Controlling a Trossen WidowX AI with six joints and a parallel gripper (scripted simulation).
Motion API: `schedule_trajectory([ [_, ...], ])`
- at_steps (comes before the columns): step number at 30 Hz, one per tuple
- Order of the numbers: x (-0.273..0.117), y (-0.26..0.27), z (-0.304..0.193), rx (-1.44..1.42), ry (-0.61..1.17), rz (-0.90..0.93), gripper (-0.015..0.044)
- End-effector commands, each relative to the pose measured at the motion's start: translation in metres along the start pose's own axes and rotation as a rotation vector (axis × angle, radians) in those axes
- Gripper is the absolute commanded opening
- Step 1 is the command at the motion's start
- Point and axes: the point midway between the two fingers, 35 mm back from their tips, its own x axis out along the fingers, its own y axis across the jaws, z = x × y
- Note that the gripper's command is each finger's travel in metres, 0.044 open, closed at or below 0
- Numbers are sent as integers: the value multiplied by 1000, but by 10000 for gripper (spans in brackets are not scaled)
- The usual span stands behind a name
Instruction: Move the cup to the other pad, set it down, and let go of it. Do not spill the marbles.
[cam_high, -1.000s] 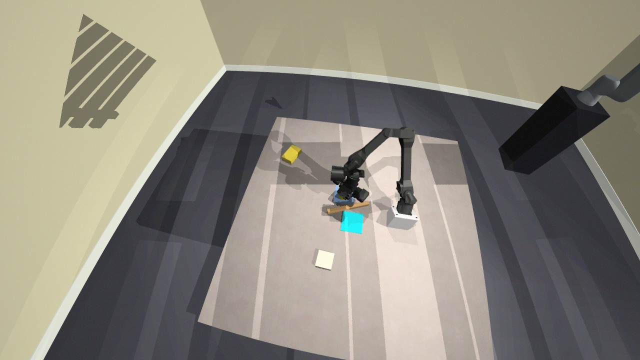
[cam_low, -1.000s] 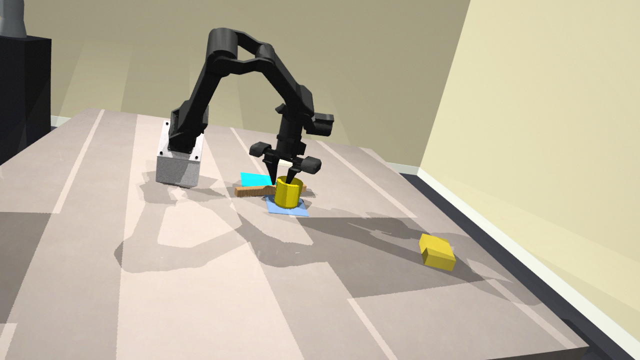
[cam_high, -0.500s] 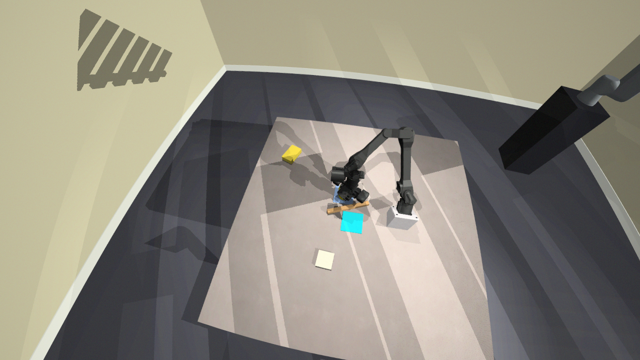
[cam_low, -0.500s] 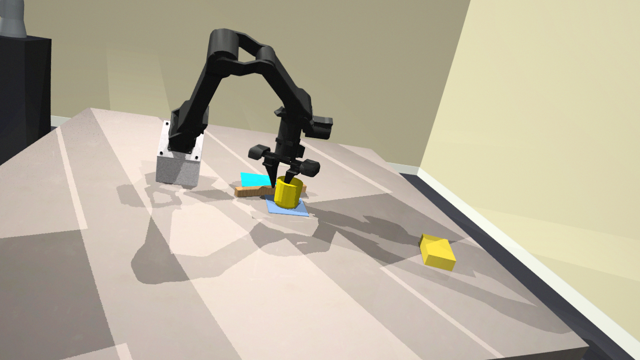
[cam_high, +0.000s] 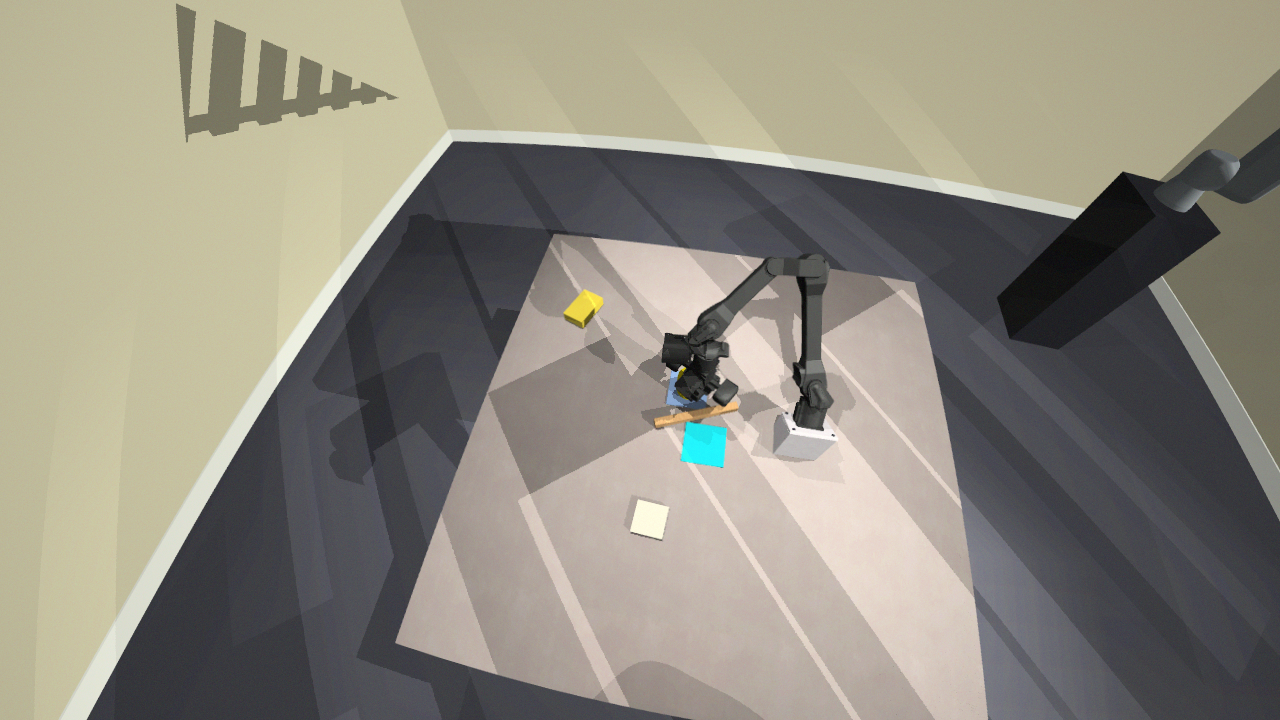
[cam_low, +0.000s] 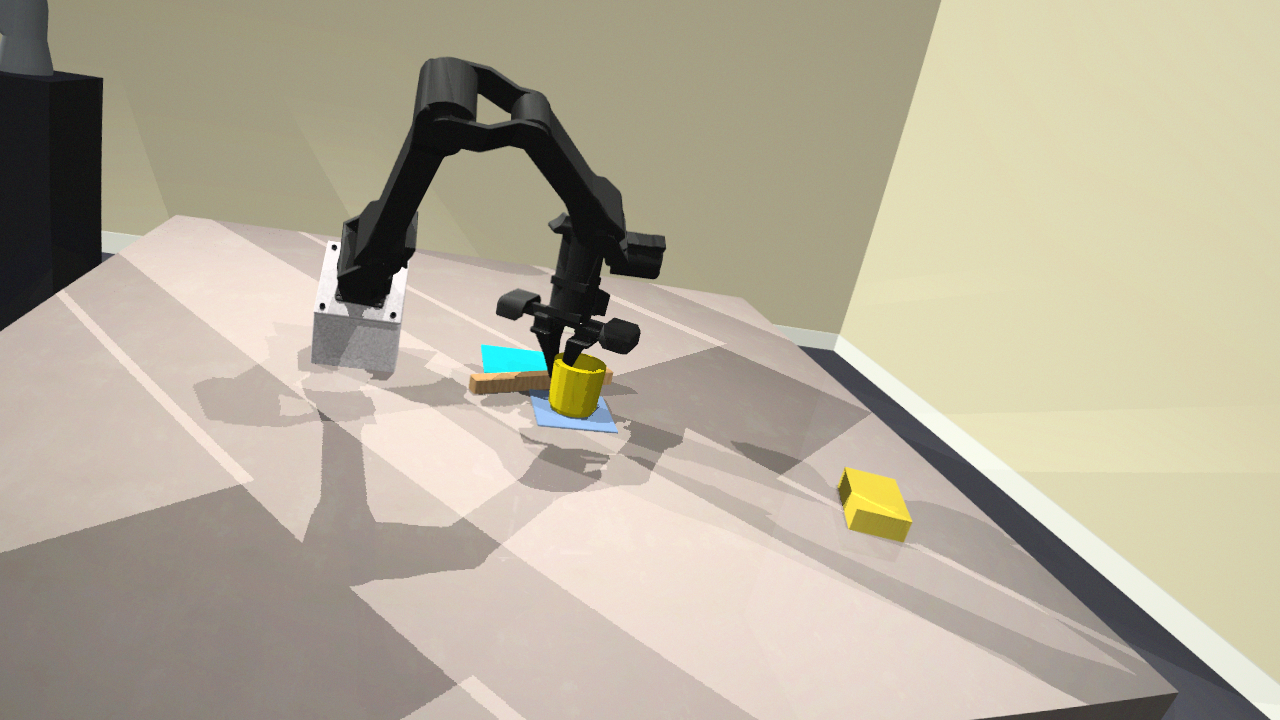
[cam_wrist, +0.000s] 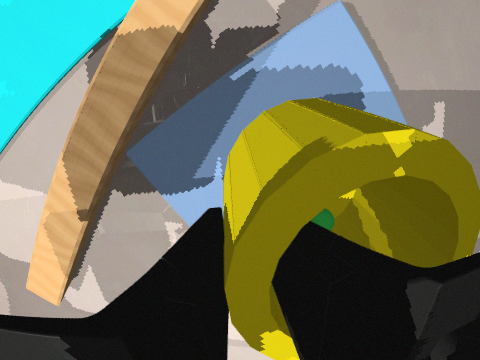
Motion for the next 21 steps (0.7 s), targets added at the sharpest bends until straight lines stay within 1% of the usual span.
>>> schedule_trajectory([
  [1,0,0,0,1,0,0,0],
  [6,-8,0,1,-1,0,1,0],
  [17,-44,5,0,-11,4,4,0],
  [21,-47,7,-1,-11,4,4,0],
])
